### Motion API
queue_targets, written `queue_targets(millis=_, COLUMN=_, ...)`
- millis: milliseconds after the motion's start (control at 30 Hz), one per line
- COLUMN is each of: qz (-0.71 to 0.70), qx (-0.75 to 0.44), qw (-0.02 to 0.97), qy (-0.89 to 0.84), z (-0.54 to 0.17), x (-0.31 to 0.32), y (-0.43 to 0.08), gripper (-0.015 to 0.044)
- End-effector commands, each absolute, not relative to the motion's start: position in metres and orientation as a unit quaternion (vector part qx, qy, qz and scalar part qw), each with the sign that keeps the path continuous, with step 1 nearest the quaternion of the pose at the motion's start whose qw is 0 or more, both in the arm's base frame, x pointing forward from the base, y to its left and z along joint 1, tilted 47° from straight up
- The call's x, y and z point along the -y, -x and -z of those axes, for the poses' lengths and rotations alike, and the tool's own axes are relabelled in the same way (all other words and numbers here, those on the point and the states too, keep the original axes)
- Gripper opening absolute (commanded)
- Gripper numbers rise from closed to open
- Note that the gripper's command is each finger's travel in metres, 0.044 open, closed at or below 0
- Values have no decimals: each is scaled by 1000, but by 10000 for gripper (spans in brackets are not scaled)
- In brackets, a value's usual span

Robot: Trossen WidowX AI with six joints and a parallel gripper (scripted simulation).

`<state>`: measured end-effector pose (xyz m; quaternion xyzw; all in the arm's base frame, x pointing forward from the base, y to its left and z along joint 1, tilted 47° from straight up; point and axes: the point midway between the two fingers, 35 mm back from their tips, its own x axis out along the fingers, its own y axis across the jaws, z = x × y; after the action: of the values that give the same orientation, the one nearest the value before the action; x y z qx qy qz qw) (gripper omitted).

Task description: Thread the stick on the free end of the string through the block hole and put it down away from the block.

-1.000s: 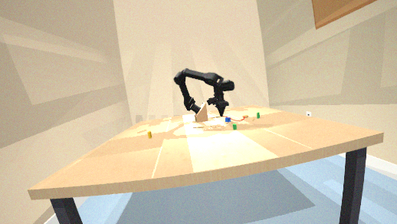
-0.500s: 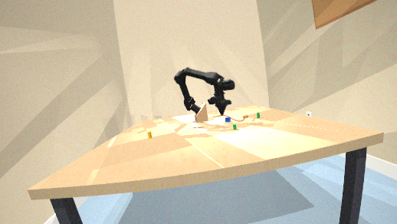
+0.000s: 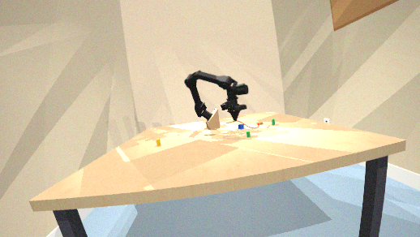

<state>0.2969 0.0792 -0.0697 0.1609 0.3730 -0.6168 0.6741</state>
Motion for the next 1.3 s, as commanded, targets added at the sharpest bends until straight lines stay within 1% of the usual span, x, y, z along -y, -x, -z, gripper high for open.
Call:
queue_targets(millis=0, qz=604, qx=-393, qw=678, qy=-143, z=71, x=-83, y=-291, gripper=0)
queue_targets(millis=1267, qz=484, qx=-535, qw=692, qy=31, z=79, x=-97, y=-243, gripper=0)
